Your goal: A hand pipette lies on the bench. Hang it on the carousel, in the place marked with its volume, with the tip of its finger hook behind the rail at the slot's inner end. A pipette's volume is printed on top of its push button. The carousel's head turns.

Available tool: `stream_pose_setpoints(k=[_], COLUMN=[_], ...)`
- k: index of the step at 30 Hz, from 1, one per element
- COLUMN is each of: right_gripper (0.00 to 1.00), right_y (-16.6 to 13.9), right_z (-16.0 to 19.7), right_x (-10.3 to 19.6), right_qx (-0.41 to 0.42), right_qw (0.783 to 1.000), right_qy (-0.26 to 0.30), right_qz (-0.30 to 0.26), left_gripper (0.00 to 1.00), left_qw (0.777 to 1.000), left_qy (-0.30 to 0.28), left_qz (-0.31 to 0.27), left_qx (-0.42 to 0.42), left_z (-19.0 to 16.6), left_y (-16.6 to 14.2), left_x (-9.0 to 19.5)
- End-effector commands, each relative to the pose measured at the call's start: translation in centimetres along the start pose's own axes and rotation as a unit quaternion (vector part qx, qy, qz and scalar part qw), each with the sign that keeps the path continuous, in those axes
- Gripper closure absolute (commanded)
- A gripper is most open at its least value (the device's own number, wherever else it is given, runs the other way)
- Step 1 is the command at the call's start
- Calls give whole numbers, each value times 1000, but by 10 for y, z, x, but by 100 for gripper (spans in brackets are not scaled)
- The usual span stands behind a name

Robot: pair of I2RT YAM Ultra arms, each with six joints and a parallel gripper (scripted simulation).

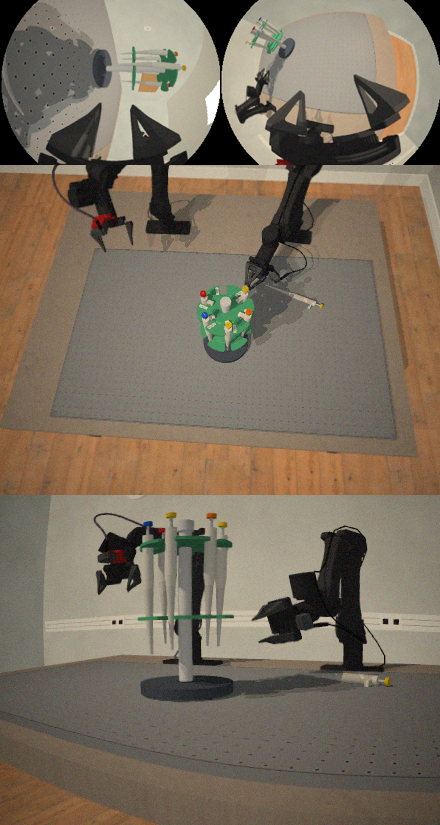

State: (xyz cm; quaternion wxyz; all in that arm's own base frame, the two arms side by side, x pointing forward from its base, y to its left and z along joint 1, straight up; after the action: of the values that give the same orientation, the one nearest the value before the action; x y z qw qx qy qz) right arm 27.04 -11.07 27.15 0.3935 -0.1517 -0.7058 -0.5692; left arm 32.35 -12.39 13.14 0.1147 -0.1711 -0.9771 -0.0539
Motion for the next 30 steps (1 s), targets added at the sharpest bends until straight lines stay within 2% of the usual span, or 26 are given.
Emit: stream_pose_setpoints(k=[1, 3, 17, 30], right_gripper=[0, 0, 0, 0], right_y=[7, 7, 7, 7], right_z=[-3, -3, -3, -3], right_x=[6, 6, 6, 6], right_qx=[13, 13, 13, 13], right_qw=[1000, 1000, 1000, 1000], right_qy=[-8, -8, -8, -8], right_qz=[-18, -18, -18, -18], left_gripper=[51, 51, 51, 51], left_qw=[990, 987, 987, 988], left_qy=[-118, -126, -128, -124], left_qz=[-34, -40, -41, -42], left_qx=[76, 86, 83, 80], left_z=[-31, -22, -25, -31], left_y=[-5, -5, -2, 3], left_x=[-16, -14, -13, -47])
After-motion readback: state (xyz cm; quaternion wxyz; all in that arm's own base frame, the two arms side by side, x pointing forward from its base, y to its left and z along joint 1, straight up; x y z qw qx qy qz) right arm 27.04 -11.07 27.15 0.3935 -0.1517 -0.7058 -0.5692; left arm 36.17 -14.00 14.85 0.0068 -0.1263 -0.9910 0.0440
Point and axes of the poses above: on each arm, the point where the finger pads meet when closed, its own x axis back along the fingers, its own z axis across the jaws, y = z × x, the point moved 4 cm from there along x, back along the fingers, and after that the axes turned 5 degrees about x, right-handed, at the moved point
